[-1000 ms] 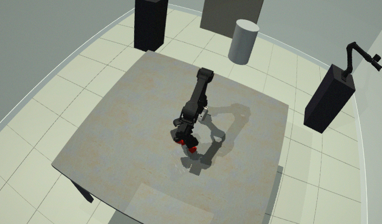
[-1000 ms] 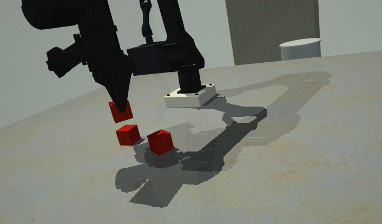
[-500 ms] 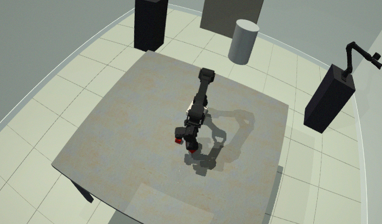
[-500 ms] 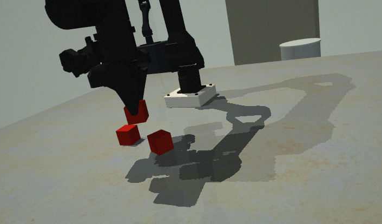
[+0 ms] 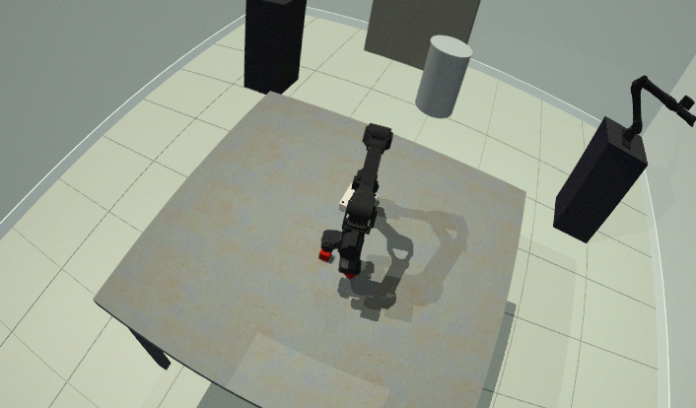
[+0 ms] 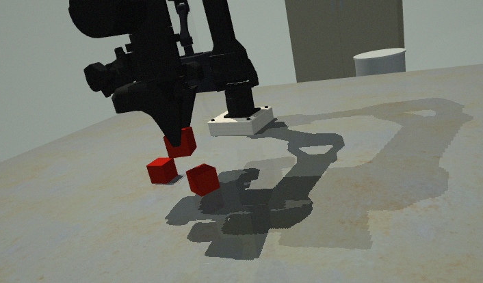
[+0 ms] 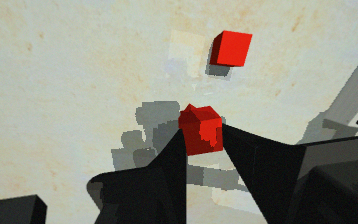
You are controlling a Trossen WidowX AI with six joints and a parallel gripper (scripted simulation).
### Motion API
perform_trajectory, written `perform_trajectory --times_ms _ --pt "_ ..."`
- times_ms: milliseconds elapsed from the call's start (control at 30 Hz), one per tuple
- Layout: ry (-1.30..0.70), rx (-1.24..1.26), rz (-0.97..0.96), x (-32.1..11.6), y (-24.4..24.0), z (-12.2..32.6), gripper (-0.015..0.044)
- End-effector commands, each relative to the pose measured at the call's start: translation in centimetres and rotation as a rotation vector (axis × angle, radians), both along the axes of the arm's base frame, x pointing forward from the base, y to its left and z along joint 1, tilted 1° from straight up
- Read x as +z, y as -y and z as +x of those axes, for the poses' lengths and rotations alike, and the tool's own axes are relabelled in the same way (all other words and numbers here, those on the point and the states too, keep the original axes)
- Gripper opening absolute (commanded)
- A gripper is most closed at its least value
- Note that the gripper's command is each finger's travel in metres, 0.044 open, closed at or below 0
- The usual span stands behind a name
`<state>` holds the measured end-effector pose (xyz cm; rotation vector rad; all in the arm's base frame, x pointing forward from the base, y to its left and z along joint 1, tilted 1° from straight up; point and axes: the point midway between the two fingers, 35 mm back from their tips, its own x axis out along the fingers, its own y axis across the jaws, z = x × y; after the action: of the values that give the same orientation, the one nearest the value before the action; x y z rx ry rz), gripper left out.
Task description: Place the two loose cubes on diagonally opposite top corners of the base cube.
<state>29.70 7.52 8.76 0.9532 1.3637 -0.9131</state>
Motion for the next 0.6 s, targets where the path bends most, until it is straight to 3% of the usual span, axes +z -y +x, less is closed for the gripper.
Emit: perform_trajectory --times_ms 0,567 --pt "0.003 -0.005 0.003 0.0 -0.1 0.0 0.0105" --pt "0.002 -0.017 0.003 -2.7 -0.2 0.1 0.0105"
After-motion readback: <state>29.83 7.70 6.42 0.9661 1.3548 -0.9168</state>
